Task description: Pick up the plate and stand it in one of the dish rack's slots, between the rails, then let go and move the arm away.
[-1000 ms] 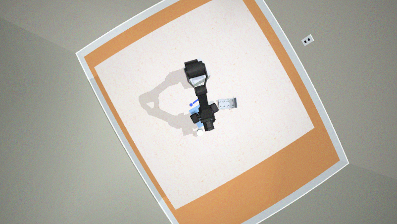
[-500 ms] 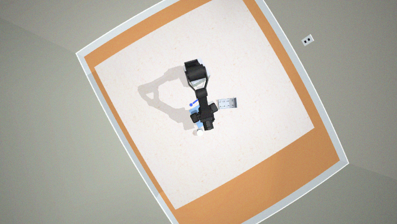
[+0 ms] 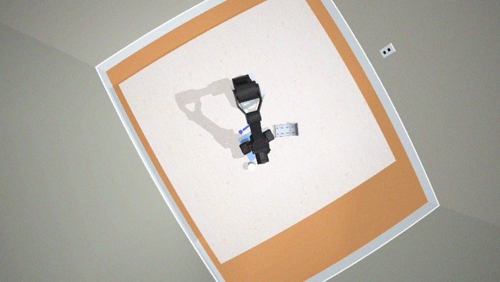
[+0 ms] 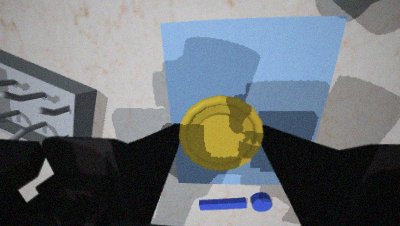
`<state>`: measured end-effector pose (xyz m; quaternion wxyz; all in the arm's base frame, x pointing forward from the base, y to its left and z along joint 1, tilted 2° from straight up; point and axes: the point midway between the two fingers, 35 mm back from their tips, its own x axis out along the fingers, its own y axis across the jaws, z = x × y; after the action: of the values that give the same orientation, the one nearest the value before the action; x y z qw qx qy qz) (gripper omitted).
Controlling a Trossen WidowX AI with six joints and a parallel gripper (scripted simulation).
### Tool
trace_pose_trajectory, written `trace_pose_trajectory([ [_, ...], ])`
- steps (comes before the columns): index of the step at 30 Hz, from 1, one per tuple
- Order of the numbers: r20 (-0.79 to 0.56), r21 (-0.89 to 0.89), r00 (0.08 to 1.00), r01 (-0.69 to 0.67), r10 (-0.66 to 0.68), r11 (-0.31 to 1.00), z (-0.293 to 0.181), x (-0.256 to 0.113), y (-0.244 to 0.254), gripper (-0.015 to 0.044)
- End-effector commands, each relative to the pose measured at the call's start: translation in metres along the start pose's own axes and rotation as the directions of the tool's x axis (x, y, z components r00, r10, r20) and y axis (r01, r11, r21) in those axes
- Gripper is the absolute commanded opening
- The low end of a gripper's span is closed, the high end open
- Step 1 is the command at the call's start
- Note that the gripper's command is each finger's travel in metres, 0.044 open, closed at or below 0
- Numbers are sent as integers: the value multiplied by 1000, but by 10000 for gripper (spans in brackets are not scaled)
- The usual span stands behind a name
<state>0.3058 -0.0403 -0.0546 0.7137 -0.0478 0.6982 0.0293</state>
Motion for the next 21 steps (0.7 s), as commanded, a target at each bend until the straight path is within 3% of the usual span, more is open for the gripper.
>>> trace_pose_trajectory([
  [1, -4, -6, 1000, 2, -2, 1000, 1, -8, -1, 198],
  [9, -3, -6, 1000, 3, -3, 1000, 12, -58, -3, 0],
  [21, -2, -6, 1000, 2, -2, 1000, 14, -135, -2, 0],
])
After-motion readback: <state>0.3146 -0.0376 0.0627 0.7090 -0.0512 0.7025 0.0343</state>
